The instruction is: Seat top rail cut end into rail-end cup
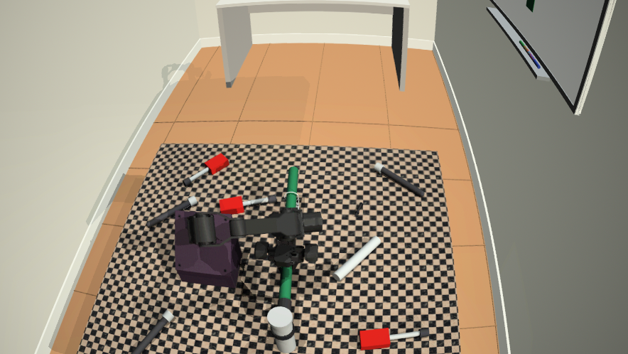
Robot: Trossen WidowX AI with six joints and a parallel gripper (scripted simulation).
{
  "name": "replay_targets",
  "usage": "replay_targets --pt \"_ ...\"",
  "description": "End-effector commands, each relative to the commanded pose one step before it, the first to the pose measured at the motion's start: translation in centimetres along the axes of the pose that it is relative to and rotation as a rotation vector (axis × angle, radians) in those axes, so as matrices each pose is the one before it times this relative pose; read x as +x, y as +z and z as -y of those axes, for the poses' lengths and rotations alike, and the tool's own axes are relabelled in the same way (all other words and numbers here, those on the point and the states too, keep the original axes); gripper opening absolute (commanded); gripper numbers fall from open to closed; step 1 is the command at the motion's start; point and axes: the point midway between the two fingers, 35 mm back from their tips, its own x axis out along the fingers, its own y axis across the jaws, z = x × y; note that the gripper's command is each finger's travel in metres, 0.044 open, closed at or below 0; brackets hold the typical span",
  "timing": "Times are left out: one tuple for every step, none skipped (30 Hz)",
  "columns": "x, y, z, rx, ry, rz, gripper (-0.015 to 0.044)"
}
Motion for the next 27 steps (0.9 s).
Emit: replay_targets --pt "-0.262 0.412 -0.050 0.0025 0.00671 0.01225 0.0000" --pt "-0.007 0.008 0.000 0.0000 0.00000 0.00010 0.0000" --pt "-0.007 0.008 0.000 0.0000 0.00000 0.00010 0.0000" --pt "-0.006 0.008 0.000 0.0000 0.00000 0.00008 0.0000" --pt "-0.006 0.008 0.000 0.0000 0.00000 0.00007 0.0000" --pt "-0.006 0.009 0.000 0.0000 0.00000 0.00006 0.0000" --pt "-0.006 0.009 0.000 0.0000 0.00000 0.00006 0.0000" --pt "-0.006 0.009 0.000 0.0000 0.00000 0.00003 0.0000" --pt "-0.006 0.009 0.000 0.0000 0.00000 0.00003 0.0000" --pt "-0.007 0.009 0.000 0.0000 0.00000 0.00002 0.0000" --pt "-0.006 0.009 0.000 0.0000 0.00000 0.00001 0.0000" --pt "-0.006 0.009 0.000 0.0000 0.00000 0.00001 0.0000" --pt "-0.006 0.008 -0.001 0.0000 0.00000 0.00000 0.0000" --pt "-0.006 0.008 -0.001 0.0000 0.00000 0.00001 0.0000" --pt "-0.006 0.008 -0.001 0.0000 0.00000 0.00001 0.0000" --pt "-0.007 0.007 -0.001 0.0000 0.00000 0.00004 0.0000" --pt "-0.007 0.005 -0.001 0.0000 0.00000 0.00008 0.0000" --pt "-0.007 0.005 -0.001 0.0000 0.00000 0.00009 0.0000" --pt "-0.008 0.003 -0.001 0.0000 0.00001 0.00017 0.0000" --pt "-0.008 0.003 -0.001 0.0000 0.00001 0.00017 0.0000" --pt "-0.009 0.003 -0.001 0.0000 0.00001 0.00016 0.0000" --pt "-0.009 0.003 -0.001 0.0000 0.00001 0.00017 0.0000" --pt "0.313 -0.416 0.076 -0.0025 -0.00856 -0.01143 0.0000" --pt "0.000 0.000 0.000 0.0000 0.00000 0.00000 0.0000" --pt "0.000 0.000 0.000 0.0000 0.00000 0.00000 0.0000" --pt "0.000 0.000 0.000 0.0000 0.00000 0.00000 0.0000" --pt "0.000 0.000 0.000 0.0000 0.00000 0.00000 0.0000"
